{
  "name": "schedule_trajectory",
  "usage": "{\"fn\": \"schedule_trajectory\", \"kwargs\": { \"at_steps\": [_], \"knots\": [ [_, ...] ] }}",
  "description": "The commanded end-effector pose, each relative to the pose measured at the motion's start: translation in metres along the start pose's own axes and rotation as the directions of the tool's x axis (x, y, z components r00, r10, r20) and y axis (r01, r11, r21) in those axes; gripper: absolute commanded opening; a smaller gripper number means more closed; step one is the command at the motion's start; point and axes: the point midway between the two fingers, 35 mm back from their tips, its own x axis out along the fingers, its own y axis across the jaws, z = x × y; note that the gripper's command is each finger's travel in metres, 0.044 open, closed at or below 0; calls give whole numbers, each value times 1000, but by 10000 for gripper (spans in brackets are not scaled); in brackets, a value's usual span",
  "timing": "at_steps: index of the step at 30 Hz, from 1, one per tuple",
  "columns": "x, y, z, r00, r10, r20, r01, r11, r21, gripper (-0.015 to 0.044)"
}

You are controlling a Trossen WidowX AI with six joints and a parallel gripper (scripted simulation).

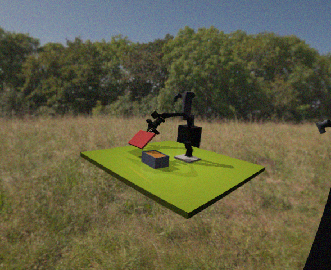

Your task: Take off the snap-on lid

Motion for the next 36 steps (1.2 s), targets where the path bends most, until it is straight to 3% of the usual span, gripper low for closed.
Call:
{"fn": "schedule_trajectory", "kwargs": {
  "at_steps": [1, 18, 36],
  "knots": [
    [-5, 6, 9, 1000, 19, 2, -19, 1000, -15, 0],
    [-9, 3, 41, 1000, 18, 4, -18, 1000, -17, 0],
    [-3, -4, 41, 1000, 18, 4, -18, 1000, -17, 0]
  ]
}}
